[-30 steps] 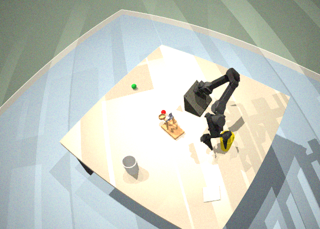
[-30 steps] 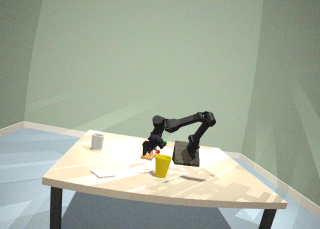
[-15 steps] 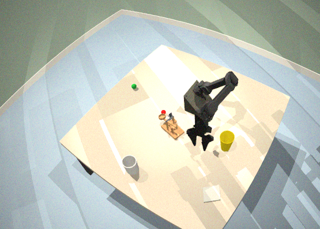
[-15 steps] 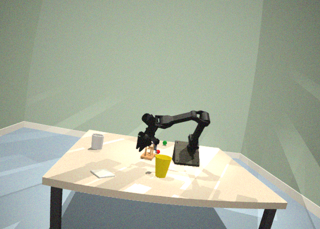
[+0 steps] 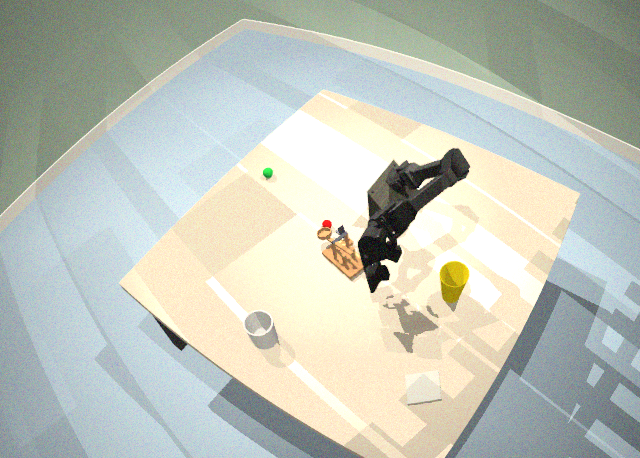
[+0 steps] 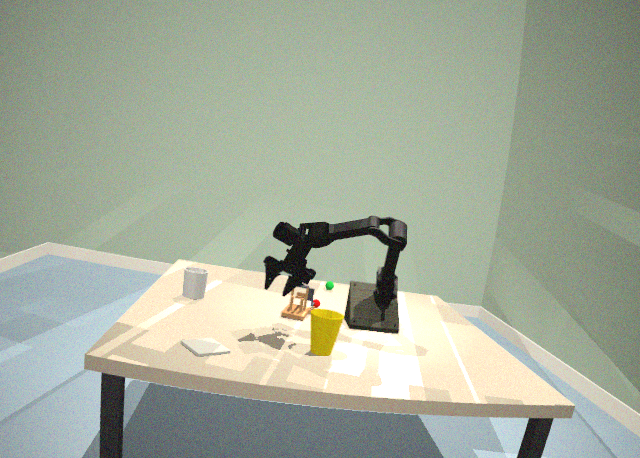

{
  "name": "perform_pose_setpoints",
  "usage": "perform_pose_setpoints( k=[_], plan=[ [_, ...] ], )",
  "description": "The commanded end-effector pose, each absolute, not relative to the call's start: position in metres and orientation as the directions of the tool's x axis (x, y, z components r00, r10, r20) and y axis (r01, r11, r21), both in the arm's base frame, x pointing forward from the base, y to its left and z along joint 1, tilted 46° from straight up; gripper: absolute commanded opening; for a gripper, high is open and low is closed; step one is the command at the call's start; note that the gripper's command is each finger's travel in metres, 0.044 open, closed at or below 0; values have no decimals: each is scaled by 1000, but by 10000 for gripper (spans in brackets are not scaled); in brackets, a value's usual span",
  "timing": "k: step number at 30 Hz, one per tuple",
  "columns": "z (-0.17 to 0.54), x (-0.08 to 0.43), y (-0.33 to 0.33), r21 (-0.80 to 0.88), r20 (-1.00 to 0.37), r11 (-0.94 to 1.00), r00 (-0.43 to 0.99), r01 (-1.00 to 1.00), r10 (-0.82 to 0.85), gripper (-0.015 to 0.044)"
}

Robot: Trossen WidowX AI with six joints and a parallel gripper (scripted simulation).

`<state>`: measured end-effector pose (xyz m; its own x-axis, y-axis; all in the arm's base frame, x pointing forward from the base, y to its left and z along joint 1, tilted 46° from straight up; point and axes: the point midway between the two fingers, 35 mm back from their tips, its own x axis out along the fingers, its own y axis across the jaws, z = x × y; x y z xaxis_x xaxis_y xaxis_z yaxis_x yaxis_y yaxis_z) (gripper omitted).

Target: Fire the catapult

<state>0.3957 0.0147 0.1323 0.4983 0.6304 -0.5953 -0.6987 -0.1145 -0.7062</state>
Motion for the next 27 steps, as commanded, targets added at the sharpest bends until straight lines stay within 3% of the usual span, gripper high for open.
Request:
perform_pose_setpoints(
  k=[1,14,27],
  plan=[
    [114,388,-6,-600,-648,-41,455,-799,611,440],
    [73,351,-51,-244,-726,170,295,-955,621,440],
    [53,306,-83,152,-704,335,136,-930,697,440]
  ],
)
